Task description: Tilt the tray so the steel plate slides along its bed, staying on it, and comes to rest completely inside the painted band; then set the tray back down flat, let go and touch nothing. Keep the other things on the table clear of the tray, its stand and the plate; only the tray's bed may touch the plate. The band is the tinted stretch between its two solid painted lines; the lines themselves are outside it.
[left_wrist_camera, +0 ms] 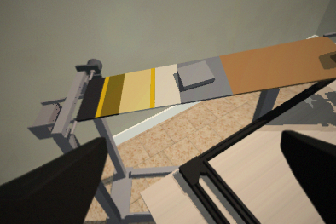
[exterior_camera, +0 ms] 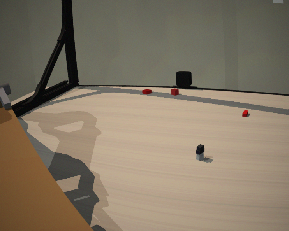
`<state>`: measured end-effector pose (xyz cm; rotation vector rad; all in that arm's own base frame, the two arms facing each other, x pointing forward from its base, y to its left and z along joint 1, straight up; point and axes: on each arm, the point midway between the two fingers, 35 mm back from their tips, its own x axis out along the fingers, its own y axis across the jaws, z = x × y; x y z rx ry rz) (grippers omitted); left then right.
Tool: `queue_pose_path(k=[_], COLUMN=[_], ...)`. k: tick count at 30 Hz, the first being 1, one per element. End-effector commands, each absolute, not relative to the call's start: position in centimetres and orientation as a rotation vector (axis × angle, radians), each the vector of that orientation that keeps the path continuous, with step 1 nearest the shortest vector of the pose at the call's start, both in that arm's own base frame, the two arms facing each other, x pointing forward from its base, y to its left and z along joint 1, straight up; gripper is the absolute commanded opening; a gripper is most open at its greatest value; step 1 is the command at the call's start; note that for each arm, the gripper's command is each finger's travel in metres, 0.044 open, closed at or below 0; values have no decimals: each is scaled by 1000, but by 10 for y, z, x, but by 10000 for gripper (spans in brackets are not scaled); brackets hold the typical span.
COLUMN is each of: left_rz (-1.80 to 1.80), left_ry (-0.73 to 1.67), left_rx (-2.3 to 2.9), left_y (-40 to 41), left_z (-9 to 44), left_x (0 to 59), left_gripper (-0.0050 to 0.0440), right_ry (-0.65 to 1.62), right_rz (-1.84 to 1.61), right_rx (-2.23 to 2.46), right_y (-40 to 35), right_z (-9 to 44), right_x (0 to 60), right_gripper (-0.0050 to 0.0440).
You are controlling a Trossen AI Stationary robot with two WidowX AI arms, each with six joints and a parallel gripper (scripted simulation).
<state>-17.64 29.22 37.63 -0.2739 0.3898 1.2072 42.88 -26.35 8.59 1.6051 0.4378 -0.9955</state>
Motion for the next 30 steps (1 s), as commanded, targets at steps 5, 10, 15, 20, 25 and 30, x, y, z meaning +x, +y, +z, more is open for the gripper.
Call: queue_pose_path(k=[5,10,15,20,25,30], left_rz=[1206,1206,1206,1206,1206,1206], left_ry=[389,389,389,389,389,389], left_rx=[-274,-274,-274,-274,-274,-274], left_y=[292,292,292,292,292,292], left_z=[376,376,376,376,376,376], left_x=[-176,-176,-176,-176,-176,-176], left_gripper=[440,440,440,440,440,440], right_ry=[382,390,429,468,465,461], right_rz=[-946,-953,-988,-1023,-1020,-1016], right_rx=[1608,1608,1605,1601,1601,1602], right_y=[-266,-264,-262,-262,-262,-263], right_z=[115,81,11,11,21,34], right_x=[435,430,424,424,424,425], right_gripper=[0,0,0,0,0,0])
